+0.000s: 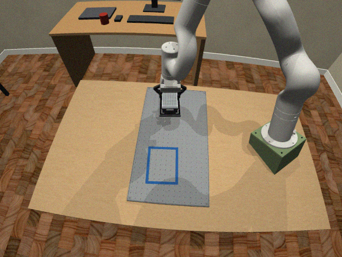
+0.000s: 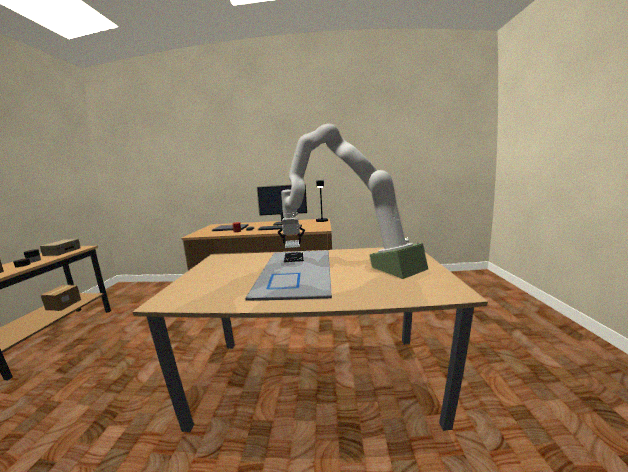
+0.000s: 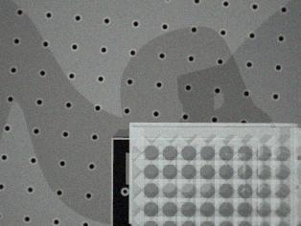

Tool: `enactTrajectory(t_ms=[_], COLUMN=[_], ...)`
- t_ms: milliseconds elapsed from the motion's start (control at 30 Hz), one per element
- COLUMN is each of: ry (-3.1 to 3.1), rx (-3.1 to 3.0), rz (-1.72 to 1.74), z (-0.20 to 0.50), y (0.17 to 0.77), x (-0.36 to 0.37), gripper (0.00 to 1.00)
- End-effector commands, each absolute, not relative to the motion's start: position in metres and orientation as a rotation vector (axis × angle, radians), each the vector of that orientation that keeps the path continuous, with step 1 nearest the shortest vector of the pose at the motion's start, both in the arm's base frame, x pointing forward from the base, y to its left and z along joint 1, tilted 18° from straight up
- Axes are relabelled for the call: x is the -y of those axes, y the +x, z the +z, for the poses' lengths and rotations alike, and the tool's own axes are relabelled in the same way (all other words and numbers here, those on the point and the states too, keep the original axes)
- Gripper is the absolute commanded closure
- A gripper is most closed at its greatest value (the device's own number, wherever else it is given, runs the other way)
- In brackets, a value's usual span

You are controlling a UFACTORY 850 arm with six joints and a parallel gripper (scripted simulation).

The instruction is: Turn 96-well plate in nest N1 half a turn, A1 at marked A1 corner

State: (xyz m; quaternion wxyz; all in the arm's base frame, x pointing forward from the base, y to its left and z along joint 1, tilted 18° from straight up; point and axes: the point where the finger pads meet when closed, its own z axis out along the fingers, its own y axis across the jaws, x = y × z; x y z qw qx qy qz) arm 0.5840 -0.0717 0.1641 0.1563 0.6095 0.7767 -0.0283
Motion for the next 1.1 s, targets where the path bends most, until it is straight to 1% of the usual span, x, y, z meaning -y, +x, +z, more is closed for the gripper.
enactTrajectory(t_ms=[0,200,1067], ry=[1.745,1.745,1.745], rx=[-2.223,-2.223,-2.223], rz=[-0.079,-0.079,-0.079], z=[0.169,0.174,0.174], y=[0.586,0.588,0.588], x=[0.083,0.102,0.102], gripper=[1.0,1.0,1.0])
